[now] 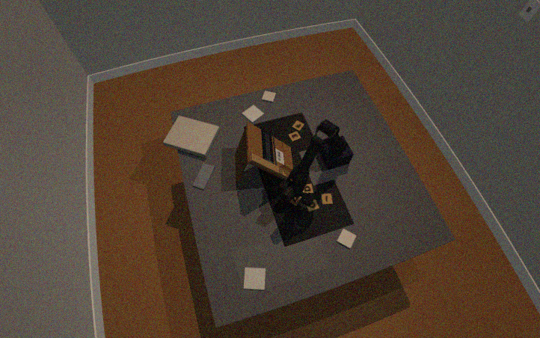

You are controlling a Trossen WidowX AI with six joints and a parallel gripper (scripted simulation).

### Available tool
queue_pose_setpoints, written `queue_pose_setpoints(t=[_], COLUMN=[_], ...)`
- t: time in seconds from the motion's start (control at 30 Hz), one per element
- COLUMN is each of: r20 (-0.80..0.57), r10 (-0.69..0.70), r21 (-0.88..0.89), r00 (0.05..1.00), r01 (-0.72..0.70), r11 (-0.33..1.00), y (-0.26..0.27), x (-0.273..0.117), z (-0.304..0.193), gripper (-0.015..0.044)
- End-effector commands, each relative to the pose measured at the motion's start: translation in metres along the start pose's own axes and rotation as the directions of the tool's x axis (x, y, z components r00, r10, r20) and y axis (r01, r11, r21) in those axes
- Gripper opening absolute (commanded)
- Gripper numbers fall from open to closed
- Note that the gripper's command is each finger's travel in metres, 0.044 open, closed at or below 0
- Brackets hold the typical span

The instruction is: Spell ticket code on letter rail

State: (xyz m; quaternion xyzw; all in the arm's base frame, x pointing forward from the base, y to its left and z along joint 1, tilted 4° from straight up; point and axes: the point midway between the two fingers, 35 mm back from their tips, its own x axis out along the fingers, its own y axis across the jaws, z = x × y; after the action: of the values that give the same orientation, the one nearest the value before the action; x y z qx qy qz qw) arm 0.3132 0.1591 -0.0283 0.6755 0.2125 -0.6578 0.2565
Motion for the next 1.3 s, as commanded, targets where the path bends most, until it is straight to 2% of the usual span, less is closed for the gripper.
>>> queue_pose_setpoints(t=[0.0, 0.6, 1.27], r20=[-0.012, -0.193, -0.362], r10=[-0.001, 0.005, 0.035], r21=[-0.021, -0.299, -0.522], r00=[1.000, 0.981, 0.931], r01=[0.000, -0.064, -0.234], r11=[1.000, 0.952, 0.820], y=[0.002, 0.029, 0.060], x=[-0.002, -0.039, -0.082], z=[-0.002, -0.026, -0.043], gripper=[0.0000, 0.0000, 0.0000])
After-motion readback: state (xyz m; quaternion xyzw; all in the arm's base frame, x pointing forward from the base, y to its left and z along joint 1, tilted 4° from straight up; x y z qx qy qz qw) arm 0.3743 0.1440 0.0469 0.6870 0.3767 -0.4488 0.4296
